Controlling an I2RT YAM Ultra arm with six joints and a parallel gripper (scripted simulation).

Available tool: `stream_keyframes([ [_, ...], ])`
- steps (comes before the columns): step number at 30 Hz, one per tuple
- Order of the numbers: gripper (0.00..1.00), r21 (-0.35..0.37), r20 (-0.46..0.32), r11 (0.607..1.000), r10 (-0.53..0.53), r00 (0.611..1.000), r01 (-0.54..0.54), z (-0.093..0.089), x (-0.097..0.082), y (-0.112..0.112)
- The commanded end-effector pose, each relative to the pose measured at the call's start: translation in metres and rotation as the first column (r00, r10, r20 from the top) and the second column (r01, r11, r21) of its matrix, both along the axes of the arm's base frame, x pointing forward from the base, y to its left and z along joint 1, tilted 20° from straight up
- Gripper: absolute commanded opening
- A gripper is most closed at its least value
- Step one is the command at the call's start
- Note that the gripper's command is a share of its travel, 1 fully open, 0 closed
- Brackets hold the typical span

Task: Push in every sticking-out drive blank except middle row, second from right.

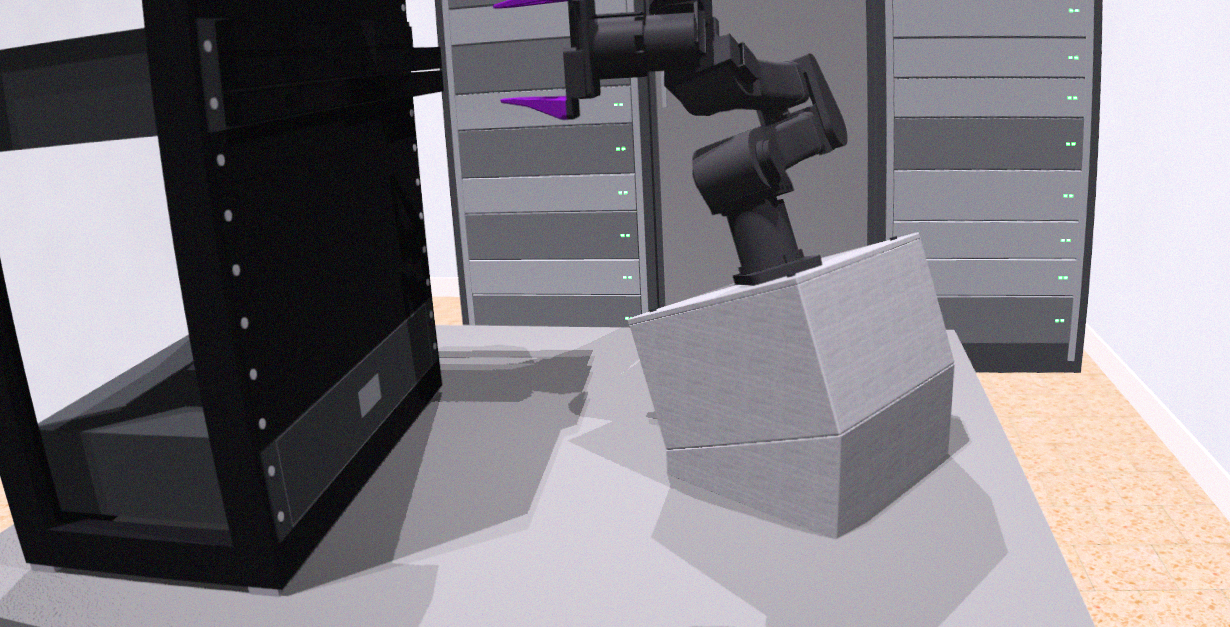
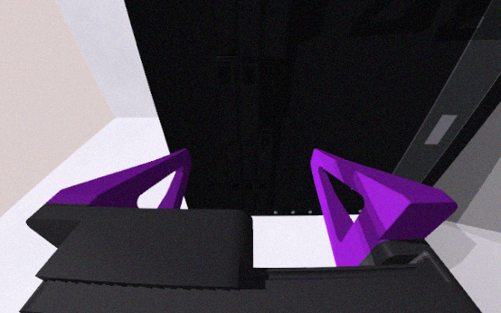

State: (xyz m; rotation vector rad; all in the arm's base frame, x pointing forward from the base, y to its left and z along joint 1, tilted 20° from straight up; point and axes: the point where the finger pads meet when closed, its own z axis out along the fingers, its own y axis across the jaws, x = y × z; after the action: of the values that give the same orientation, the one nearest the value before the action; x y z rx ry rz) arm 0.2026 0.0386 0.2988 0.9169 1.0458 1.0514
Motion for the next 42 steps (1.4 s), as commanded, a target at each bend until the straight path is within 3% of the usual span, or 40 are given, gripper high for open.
stream_keyframes([
  [1,1.0,0.025,0.024,1.0,0.012,1.0,-0.012,0.012,-0.002,-0.006],
  [13,1.0,0.021,0.028,1.0,0.012,1.0,-0.013,0.018,0.009,-0.014],
  [19,1.0,-0.002,-0.001,1.0,0.013,1.0,-0.013,0.017,0.023,-0.016],
  [22,1.0,0.017,0.03,1.0,0.013,0.999,-0.013,0.024,0.018,-0.021],
  [28,1.0,-0.001,-0.002,1.0,0.013,1.0,-0.013,0.02,0.032,-0.023],
  [42,1.0,0.002,0.003,1.0,0.013,1.0,-0.013,0.023,0.034,-0.025],
])
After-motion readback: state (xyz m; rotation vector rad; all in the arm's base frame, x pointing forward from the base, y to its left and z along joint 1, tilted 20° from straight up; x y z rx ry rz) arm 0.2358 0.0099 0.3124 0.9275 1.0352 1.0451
